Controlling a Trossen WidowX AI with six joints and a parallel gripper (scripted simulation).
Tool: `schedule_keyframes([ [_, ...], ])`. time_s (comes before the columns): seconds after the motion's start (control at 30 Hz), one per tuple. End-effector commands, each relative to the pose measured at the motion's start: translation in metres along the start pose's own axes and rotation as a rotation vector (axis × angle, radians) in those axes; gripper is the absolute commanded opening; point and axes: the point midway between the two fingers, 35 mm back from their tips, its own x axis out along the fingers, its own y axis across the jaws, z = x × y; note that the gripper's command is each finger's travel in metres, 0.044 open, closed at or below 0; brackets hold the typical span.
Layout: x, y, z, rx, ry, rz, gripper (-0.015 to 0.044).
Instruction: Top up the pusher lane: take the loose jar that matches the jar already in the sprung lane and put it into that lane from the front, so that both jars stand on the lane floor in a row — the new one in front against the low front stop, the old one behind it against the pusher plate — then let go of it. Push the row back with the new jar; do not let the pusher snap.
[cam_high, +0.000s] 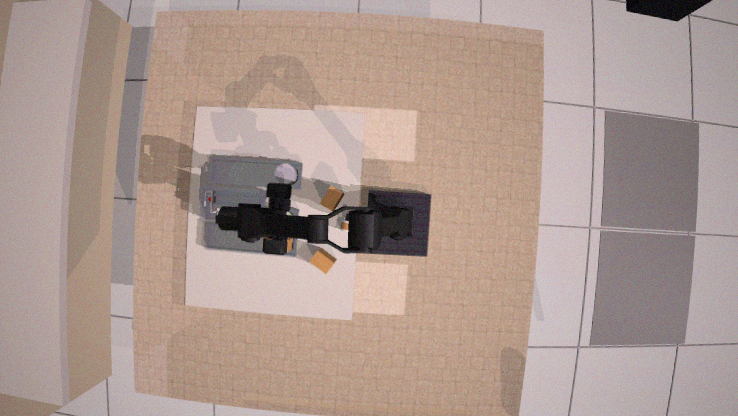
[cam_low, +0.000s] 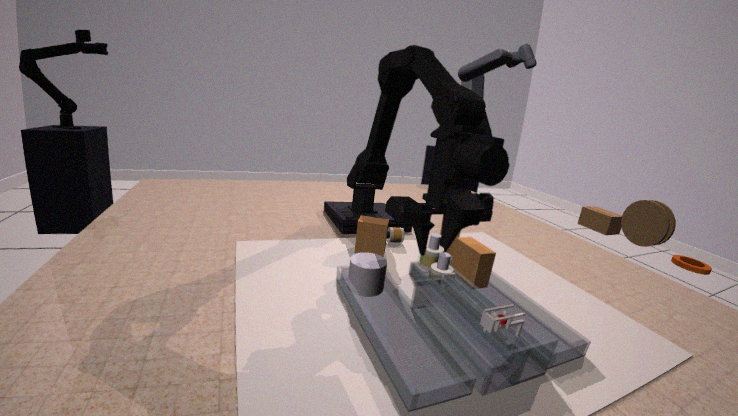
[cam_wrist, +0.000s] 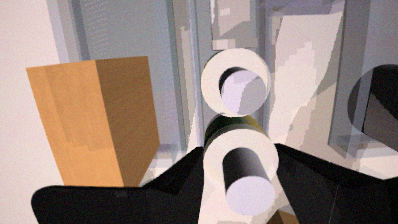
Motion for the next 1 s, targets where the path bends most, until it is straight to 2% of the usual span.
schedule_keyframes([
  [0.0, -0.0030, -0.0003, 0.0074, -0.003, -0.027, -0.002, 0.0000],
  [0.97, -0.0020, -0.0003, 0.0105, -0.003, -0.027, -0.002, 0.0000],
])
